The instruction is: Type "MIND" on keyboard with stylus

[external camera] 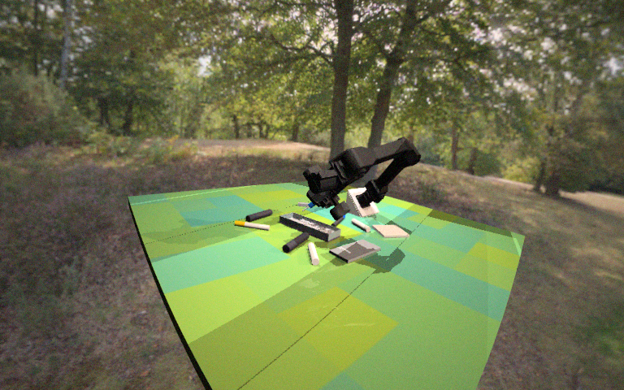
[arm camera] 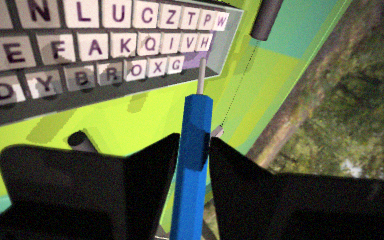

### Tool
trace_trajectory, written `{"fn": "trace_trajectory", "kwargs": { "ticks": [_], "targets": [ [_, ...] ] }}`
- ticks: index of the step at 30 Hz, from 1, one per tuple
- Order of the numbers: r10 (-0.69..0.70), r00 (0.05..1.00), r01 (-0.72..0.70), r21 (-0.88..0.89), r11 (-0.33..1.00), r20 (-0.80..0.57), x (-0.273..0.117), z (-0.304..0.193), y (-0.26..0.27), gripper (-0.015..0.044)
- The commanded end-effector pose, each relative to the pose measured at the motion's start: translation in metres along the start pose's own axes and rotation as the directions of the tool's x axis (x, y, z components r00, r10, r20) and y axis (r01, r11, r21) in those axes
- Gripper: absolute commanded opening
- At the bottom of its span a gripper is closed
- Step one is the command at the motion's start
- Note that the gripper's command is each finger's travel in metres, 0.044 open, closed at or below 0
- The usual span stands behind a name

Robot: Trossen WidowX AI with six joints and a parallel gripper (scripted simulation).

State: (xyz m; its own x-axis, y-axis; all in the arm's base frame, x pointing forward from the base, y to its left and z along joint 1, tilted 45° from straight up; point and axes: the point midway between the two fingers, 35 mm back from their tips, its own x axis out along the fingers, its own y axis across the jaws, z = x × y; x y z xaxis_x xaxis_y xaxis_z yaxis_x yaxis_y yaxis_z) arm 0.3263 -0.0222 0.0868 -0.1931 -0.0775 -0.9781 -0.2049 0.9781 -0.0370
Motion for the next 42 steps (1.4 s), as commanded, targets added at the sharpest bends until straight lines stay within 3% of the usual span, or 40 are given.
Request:
{"fn": "trace_trajectory", "kwargs": {
  "ticks": [1, 14, 31, 42],
  "targets": [
    [-0.042, 0.998, 0.049, -0.165, 0.985, 0.044, -0.014, 0.001, 0.003, 0.0],
    [-0.138, 0.981, 0.193, -0.621, 0.76, 0.135, -0.046, 0.001, 0.021, 0.0],
    [-0.237, 0.934, 0.313, -0.933, 0.179, 0.268, -0.087, -0.004, 0.045, 0.0],
    [-0.239, 0.932, 0.315, -0.937, 0.154, 0.274, -0.084, -0.002, 0.05, 0.0]
  ]
}}
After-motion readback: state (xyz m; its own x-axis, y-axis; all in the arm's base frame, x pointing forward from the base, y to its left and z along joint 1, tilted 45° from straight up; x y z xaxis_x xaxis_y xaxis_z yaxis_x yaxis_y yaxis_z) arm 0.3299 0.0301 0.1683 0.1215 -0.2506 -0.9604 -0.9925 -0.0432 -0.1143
